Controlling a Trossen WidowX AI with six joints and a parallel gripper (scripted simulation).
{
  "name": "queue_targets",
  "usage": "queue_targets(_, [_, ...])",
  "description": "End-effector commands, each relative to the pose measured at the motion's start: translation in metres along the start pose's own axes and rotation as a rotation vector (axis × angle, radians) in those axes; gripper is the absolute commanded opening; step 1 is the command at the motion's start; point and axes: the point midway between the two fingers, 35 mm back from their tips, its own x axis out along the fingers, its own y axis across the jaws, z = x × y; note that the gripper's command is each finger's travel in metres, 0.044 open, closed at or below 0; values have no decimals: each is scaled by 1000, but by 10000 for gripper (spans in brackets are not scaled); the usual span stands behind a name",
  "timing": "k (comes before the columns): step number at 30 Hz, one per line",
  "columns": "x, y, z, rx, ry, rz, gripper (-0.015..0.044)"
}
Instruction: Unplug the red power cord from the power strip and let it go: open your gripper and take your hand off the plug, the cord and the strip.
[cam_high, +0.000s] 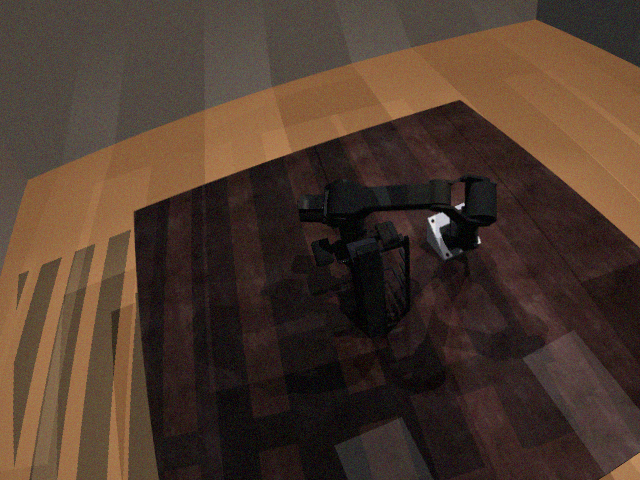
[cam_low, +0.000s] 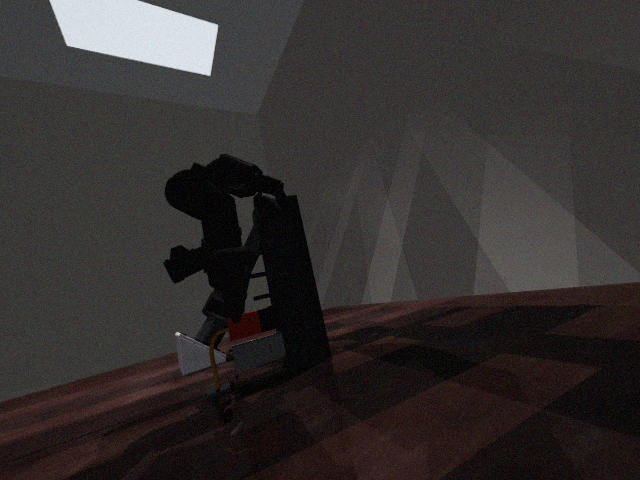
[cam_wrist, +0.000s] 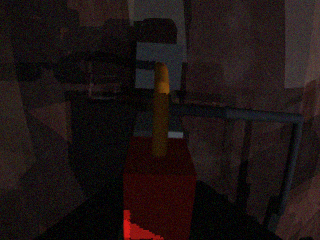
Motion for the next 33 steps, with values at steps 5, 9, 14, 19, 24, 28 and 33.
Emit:
queue_targets(5, [-1, 2, 10, -3, -1, 4, 0])
queue_targets(9, [-1, 2, 17, -2, -2, 4, 0])
queue_targets(14, [-1, 3, 25, -1, -3, 4, 0])
queue_targets(19, [-2, 3, 34, 0, -3, 4, 0])
queue_targets(24, [-3, 2, 42, 1, -3, 4, 0])
queue_targets(28, [-4, 1, 48, 2, -3, 3, 0])
queue_targets(33, [-6, 0, 56, 3, -3, 3, 0])
